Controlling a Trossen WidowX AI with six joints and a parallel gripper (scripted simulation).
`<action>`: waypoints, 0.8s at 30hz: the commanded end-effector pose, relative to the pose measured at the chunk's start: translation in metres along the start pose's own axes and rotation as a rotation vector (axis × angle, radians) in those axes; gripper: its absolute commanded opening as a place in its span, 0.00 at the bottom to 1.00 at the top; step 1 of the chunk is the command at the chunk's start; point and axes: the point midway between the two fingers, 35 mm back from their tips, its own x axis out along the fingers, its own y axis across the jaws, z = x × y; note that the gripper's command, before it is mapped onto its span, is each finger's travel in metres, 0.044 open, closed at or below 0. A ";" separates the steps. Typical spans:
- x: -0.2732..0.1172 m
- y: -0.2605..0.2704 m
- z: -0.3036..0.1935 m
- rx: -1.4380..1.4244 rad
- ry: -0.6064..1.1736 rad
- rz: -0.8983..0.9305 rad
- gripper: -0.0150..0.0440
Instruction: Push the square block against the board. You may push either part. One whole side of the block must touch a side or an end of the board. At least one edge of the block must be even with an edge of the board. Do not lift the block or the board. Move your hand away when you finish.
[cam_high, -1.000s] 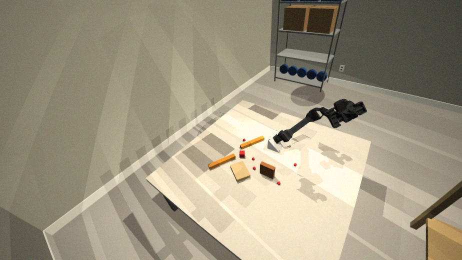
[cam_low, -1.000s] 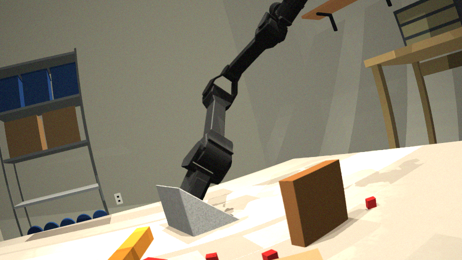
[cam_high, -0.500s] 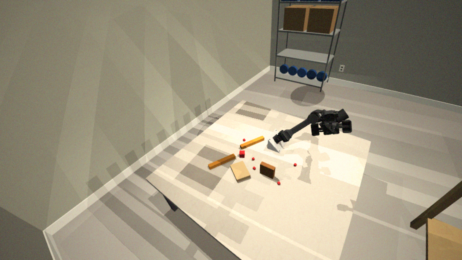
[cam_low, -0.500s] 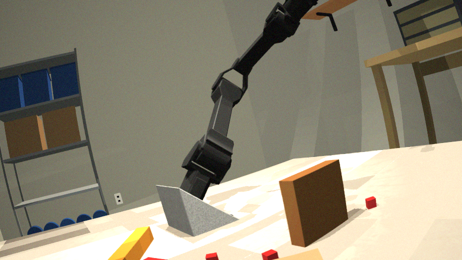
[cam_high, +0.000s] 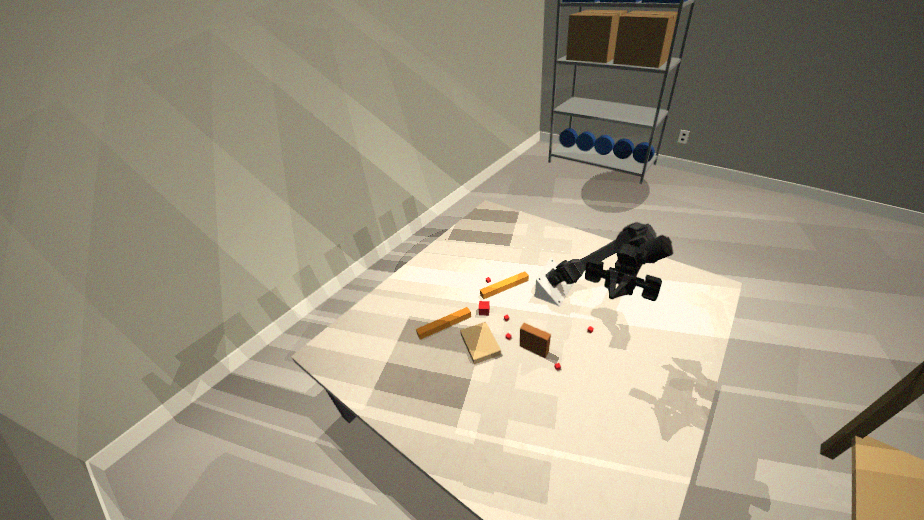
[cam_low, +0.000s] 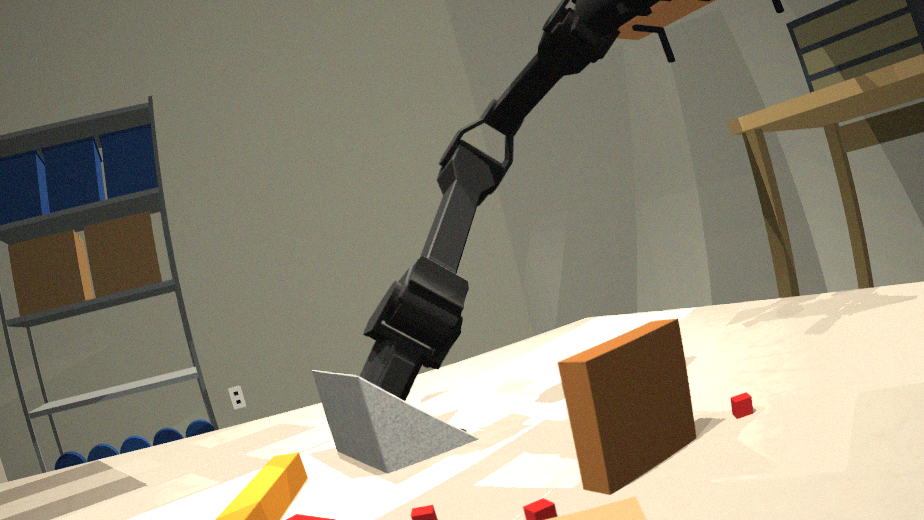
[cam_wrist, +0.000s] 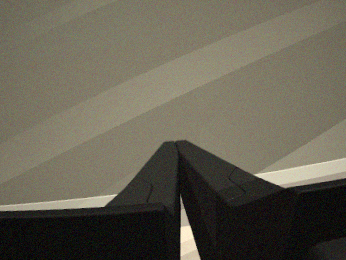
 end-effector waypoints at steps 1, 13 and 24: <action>0.014 -0.029 -0.025 -0.071 0.112 -0.077 0.25; 0.029 -0.104 -0.089 -0.237 0.442 -0.233 0.25; 0.017 -0.167 -0.147 -0.326 0.791 -0.299 0.25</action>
